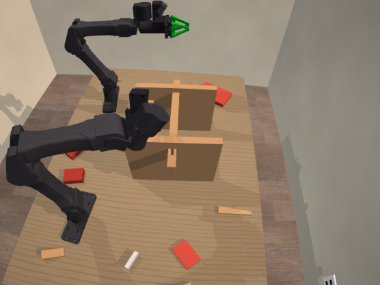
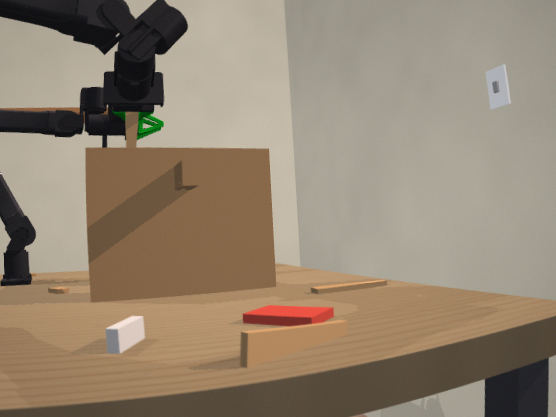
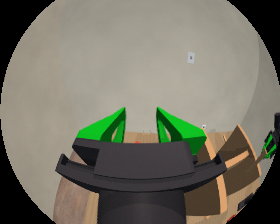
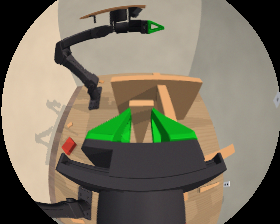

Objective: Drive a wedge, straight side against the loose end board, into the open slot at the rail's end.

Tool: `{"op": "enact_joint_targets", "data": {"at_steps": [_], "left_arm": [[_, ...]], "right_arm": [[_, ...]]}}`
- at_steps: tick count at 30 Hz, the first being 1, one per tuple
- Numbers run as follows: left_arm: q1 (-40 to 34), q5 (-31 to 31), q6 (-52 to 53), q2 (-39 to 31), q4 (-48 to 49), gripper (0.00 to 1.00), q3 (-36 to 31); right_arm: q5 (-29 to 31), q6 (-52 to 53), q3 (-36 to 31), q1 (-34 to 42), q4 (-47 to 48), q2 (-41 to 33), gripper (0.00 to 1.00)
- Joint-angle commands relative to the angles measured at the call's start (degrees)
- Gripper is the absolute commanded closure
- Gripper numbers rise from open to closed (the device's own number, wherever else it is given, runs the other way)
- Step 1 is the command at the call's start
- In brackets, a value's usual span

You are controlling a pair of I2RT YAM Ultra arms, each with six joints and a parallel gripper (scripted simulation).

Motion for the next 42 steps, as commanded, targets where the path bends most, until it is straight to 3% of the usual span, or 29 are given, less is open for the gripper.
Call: {"op": "enact_joint_targets", "data": {"at_steps": [1, 8, 18, 20, 35, 37, 39, 40, 41, 42], "left_arm": [[1.57, -4.78, 0.22, -2.55, -2.78, 0.58, 2.03], [1.98, -2.05, 0.27, -3.3, -1.88, 0.58, 2.5], [1.64, -1.9, 0.14, -2.76, -1.65, 0.58, 2.64], [1.64, -1.9, 0.14, -2.76, -1.65, 0.58, 2.64], [1.63, -2.0, 0.13, -2.77, -1.53, 0.58, 2.64], [1.63, -2.0, 0.13, -2.77, -1.53, 0.58, 2.64], [1.63, -2.0, 0.13, -2.77, -1.53, 0.58, 2.64], [1.63, -2.0, 0.13, -2.77, -1.53, 0.58, 2.64], [1.63, -2.0, 0.13, -2.77, -1.53, 0.58, 2.64], [1.63, -2.0, 0.13, -2.77, -1.53, 0.58, 2.64]], "right_arm": [[-0.77, 0.4, 1.78, -0.43, -0.3, -0.45, 0.98], [-0.77, 0.4, 1.78, -0.43, -0.3, -0.45, 0.98], [13.47, 10.08, 2.79, 5.22, -2.81, -7.22, 0.98], [13.47, 10.08, 2.79, 5.22, -2.81, -7.22, 0.98], [49.27, 34.69, 6.28, 20.07, -10.59, -24.44, 0.98], [49.27, 34.69, 6.28, 20.07, -10.59, -24.44, 0.98], [55.32, 37.48, 7.37, 23.14, -12.18, -25.62, 0.98], [59.87, 36.6, 3.46, 24.62, -14.1, -21.9, 0.98], [62.04, 36.56, 2.57, 24.47, -12.91, -21.67, 0.98], [62.15, 37.95, 4.31, 23.77, -8.78, -26.41, 0.98]]}}
